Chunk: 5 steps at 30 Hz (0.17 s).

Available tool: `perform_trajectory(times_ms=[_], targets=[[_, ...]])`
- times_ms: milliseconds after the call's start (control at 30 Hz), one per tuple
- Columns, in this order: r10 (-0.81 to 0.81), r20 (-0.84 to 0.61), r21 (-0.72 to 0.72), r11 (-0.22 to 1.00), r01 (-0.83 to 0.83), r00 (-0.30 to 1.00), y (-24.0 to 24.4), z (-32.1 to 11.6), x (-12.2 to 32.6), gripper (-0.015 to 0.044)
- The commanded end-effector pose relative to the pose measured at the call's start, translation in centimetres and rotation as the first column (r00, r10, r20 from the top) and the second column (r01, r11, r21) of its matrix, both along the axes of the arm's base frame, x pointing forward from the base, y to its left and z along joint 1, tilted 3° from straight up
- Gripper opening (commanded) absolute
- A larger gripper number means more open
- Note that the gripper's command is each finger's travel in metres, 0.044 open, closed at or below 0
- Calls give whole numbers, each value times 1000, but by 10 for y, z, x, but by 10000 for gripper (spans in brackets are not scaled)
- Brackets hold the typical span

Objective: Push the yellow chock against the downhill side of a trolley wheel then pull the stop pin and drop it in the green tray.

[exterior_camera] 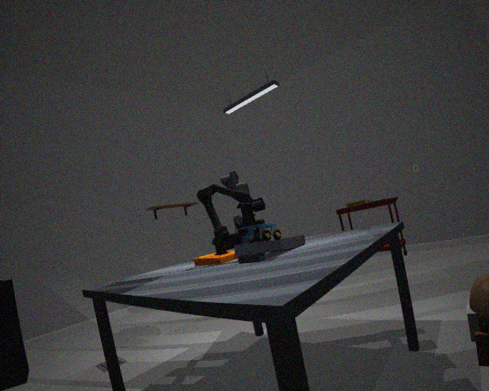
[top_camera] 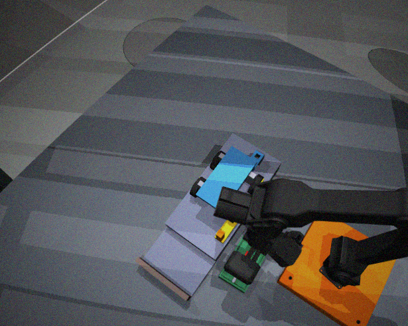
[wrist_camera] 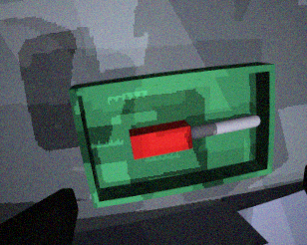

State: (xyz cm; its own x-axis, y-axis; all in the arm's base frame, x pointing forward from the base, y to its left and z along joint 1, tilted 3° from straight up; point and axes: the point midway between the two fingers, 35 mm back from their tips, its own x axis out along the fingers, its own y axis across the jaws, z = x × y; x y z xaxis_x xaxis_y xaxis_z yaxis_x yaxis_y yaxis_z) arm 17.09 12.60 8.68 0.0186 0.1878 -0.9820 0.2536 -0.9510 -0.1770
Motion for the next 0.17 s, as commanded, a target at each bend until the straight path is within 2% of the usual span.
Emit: perform_trajectory(times_ms=[0,133], targets=[[4,5,6,1000,-4,1000,0,14,-1,440],[4,5,6,1000,-4,1000,0,28,-1,440]])
